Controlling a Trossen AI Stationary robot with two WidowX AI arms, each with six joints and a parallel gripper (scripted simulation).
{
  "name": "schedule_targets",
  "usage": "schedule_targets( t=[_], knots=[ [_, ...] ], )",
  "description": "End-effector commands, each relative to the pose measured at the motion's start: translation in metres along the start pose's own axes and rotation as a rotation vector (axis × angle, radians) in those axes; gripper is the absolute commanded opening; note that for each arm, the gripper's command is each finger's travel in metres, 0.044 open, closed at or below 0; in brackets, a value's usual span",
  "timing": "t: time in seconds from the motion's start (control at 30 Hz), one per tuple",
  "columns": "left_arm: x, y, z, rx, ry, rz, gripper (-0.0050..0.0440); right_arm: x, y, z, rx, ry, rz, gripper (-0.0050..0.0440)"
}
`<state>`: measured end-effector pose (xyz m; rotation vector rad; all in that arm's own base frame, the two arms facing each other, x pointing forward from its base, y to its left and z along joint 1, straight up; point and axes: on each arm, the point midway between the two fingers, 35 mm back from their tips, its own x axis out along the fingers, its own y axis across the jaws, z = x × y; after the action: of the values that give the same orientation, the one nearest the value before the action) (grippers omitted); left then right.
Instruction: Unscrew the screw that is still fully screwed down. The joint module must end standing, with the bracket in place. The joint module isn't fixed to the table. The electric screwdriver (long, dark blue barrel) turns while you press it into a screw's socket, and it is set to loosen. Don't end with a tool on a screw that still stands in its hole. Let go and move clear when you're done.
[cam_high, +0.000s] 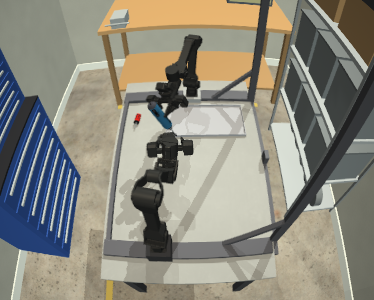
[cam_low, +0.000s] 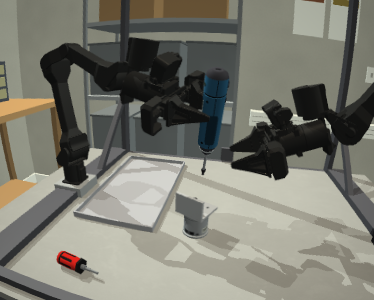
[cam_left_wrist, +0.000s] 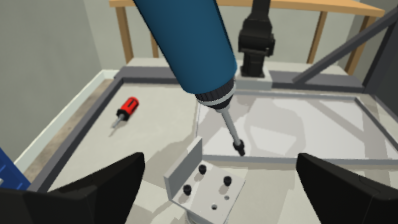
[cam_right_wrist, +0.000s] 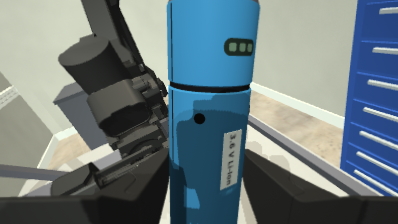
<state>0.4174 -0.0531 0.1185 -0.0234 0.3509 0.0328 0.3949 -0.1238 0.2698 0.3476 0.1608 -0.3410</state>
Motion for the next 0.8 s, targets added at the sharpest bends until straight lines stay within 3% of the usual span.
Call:
schedule_targets(
  t=[0.0,0.3,0.47,0.53,0.77],
  knots=[
    [-0.009,0.001,0.015,0.019,0.043,-0.041,0.0440,-0.001,-0.003,0.023,0.125,-0.005,-0.009,0.0161],
    [-0.023,0.008,0.004,0.062,0.191,-0.085,0.0440,0.005,-0.053,-0.006,0.552,0.146,-0.192,0.0161],
    [-0.026,0.010,0.006,0.069,0.209,-0.099,0.0440,0.003,-0.076,-0.021,0.767,0.198,-0.304,0.0161],
    [-0.026,0.010,0.006,0.069,0.209,-0.099,0.0440,0.003,-0.076,-0.021,0.767,0.198,-0.304,0.0161],
    [-0.028,0.010,0.008,0.072,0.215,-0.107,0.0440,-0.006,-0.109,-0.043,1.107,0.245,-0.504,0.0161]
  ],
)
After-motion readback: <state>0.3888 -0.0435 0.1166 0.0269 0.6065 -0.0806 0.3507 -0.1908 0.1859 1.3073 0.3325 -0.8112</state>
